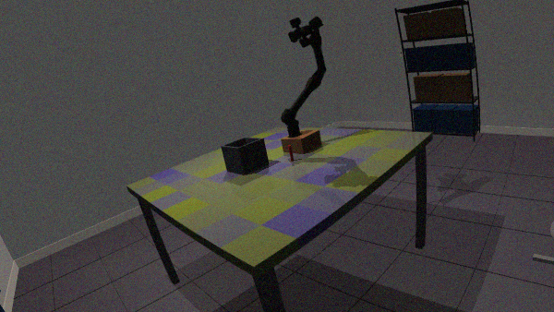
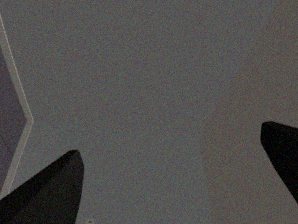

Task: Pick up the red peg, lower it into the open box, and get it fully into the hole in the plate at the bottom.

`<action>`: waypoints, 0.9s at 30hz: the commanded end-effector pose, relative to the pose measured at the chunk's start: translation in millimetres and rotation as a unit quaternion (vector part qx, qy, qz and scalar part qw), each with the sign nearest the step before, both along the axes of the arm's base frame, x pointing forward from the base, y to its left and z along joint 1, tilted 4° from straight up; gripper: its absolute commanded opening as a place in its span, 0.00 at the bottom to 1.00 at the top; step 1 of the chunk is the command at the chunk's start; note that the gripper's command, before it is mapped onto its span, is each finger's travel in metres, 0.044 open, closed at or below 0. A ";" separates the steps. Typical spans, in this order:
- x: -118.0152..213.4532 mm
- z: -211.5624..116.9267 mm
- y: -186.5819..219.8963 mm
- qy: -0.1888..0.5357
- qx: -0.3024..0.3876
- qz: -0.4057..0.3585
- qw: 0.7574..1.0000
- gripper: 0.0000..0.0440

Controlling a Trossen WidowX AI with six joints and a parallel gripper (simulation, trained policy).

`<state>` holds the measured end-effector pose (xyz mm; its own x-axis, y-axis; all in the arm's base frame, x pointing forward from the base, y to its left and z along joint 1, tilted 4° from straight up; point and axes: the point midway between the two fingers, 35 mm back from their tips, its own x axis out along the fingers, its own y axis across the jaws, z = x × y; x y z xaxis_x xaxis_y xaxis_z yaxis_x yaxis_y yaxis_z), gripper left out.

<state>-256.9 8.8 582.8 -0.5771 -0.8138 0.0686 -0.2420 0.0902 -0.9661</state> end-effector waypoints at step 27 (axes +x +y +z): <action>52.1 4.2 11.8 -0.097 -0.174 0.032 0.979 1.00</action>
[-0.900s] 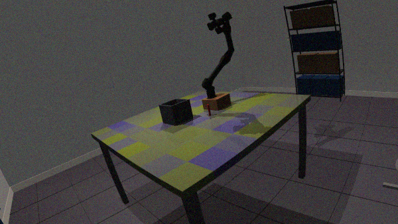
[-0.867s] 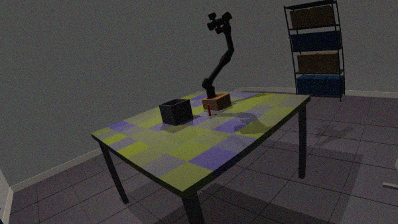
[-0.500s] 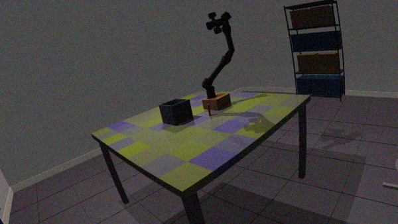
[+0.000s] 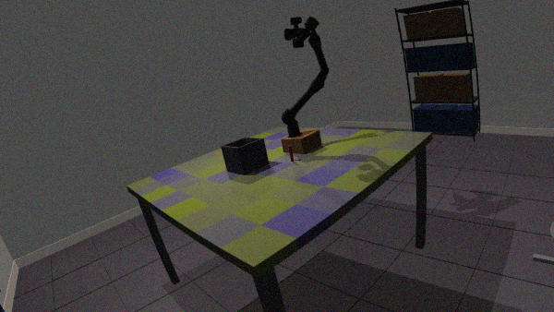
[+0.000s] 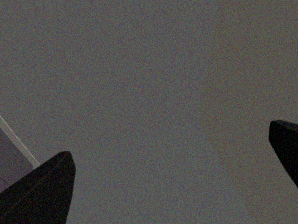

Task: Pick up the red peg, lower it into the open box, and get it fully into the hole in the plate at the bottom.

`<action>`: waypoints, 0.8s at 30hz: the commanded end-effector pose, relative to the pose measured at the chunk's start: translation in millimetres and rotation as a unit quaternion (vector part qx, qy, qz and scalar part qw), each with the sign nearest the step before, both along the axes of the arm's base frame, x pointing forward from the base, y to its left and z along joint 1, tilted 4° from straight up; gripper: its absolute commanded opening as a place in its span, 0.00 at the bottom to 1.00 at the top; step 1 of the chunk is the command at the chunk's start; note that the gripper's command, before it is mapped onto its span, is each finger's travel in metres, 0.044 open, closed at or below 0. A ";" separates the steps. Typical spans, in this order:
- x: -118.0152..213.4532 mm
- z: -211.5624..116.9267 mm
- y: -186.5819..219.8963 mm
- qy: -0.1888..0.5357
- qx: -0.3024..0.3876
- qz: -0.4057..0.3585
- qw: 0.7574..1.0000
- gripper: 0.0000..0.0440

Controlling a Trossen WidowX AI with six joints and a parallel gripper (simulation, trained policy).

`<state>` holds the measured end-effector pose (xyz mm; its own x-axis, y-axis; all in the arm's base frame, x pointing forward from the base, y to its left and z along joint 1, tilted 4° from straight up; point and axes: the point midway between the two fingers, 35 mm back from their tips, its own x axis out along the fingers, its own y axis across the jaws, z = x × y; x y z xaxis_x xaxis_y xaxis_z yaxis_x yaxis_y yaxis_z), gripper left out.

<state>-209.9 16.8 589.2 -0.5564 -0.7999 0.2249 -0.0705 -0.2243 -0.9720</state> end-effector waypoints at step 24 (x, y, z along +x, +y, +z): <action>57.4 -17.3 -8.0 -0.054 -0.067 0.033 0.996 1.00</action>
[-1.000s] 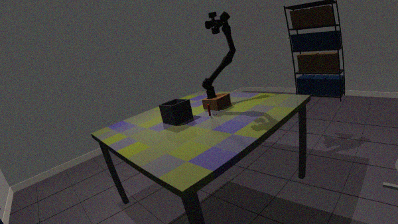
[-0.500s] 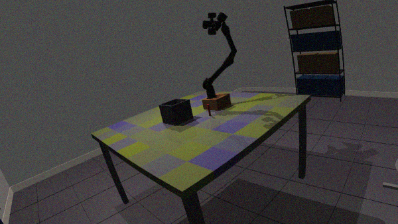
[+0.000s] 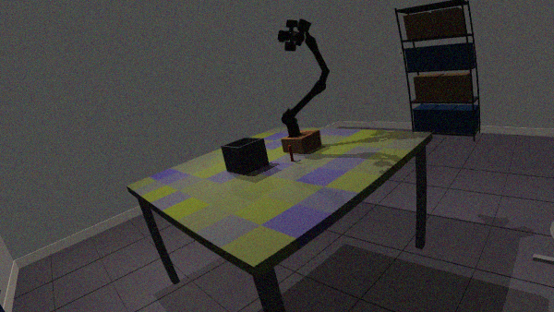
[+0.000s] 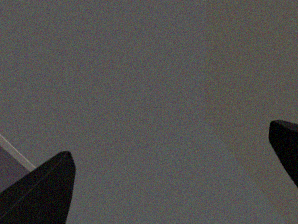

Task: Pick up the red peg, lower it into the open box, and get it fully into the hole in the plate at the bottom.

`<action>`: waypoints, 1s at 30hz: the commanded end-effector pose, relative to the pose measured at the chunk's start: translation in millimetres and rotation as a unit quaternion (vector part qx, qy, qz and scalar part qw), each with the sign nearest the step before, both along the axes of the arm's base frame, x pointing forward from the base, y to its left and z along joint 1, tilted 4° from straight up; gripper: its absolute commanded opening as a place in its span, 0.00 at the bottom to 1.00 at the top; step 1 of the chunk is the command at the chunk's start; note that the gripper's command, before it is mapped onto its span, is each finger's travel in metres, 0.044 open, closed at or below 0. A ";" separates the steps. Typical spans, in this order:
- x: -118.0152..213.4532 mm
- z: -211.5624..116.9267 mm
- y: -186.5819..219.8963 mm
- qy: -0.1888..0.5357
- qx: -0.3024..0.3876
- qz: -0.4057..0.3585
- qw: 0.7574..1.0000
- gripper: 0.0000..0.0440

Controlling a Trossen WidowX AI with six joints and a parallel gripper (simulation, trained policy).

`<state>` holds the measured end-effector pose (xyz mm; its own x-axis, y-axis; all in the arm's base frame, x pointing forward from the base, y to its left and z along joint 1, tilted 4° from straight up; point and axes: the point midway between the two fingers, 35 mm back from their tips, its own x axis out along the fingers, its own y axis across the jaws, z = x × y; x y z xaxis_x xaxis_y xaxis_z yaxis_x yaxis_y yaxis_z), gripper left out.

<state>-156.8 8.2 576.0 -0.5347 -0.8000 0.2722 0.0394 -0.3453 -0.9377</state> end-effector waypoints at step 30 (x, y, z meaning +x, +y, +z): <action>40.4 -37.2 -28.0 -0.019 0.048 0.075 0.996 1.00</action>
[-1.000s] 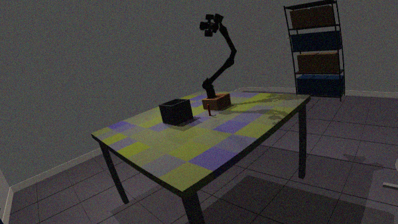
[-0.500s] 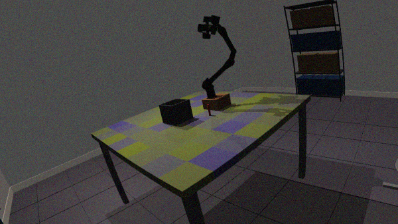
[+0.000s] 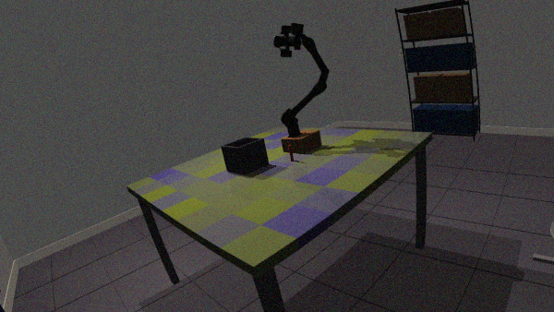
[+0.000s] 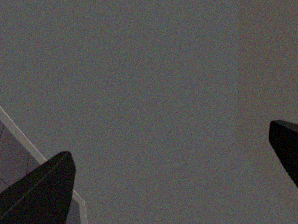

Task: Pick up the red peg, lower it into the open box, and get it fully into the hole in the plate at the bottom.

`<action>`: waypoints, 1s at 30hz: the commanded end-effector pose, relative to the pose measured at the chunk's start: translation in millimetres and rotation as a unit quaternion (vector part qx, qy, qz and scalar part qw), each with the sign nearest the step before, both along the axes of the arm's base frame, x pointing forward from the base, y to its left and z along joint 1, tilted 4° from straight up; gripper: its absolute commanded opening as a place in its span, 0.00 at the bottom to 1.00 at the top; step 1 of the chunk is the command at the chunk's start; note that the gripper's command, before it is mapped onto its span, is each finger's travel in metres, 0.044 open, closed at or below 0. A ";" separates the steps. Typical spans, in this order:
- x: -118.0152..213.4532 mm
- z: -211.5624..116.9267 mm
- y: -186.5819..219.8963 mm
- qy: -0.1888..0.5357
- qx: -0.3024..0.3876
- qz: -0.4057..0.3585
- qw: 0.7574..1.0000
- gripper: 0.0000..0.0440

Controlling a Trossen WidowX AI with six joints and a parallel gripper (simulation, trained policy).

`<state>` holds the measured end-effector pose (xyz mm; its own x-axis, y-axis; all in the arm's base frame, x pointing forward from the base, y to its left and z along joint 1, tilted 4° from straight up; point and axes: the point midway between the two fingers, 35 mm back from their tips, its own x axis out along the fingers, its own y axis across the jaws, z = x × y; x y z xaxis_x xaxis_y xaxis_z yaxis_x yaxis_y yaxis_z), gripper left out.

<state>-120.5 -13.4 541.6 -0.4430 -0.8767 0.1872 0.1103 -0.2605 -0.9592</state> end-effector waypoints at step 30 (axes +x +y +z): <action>111.3 -30.6 -99.0 -0.172 0.075 0.345 0.920 1.00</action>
